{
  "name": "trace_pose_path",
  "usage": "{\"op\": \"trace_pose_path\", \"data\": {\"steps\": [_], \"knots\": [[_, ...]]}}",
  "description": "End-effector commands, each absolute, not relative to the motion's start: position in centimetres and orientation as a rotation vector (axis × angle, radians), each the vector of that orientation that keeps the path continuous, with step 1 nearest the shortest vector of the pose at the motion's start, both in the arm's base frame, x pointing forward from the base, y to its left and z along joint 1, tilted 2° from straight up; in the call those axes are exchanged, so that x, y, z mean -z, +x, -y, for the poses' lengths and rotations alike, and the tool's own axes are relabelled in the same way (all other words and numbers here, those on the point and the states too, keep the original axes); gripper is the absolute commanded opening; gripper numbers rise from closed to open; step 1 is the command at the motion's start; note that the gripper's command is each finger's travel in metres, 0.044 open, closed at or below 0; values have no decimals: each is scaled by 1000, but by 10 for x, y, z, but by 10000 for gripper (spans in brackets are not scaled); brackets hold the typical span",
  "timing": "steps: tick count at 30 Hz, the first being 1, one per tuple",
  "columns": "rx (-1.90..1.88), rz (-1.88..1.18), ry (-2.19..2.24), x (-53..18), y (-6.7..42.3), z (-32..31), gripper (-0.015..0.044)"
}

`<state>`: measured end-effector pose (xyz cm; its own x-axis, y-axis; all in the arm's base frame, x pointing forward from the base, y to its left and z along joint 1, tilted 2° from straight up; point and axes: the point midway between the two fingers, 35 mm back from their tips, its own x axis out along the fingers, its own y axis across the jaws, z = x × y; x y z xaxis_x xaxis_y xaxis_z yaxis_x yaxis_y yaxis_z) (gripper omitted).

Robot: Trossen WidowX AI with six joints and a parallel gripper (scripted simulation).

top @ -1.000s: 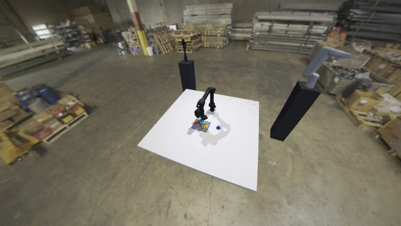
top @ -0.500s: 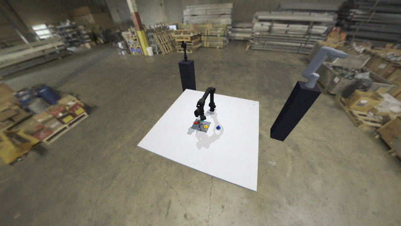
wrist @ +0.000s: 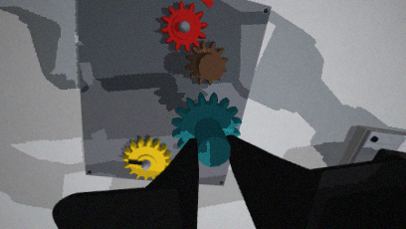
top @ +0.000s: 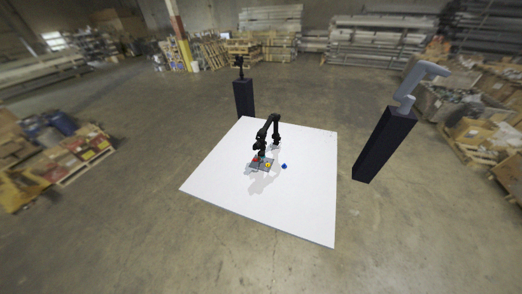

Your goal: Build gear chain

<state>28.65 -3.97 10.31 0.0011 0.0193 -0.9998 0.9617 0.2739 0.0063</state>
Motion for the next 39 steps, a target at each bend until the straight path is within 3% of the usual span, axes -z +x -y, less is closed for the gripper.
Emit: {"op": "trace_pose_path", "data": {"steps": [1,26,39], "knots": [[1062,-1298,1087,-103,287,40,0],[939,-1360,965,-83,287,40,0],[1081,-1288,1106,-64,287,39,0]]}}
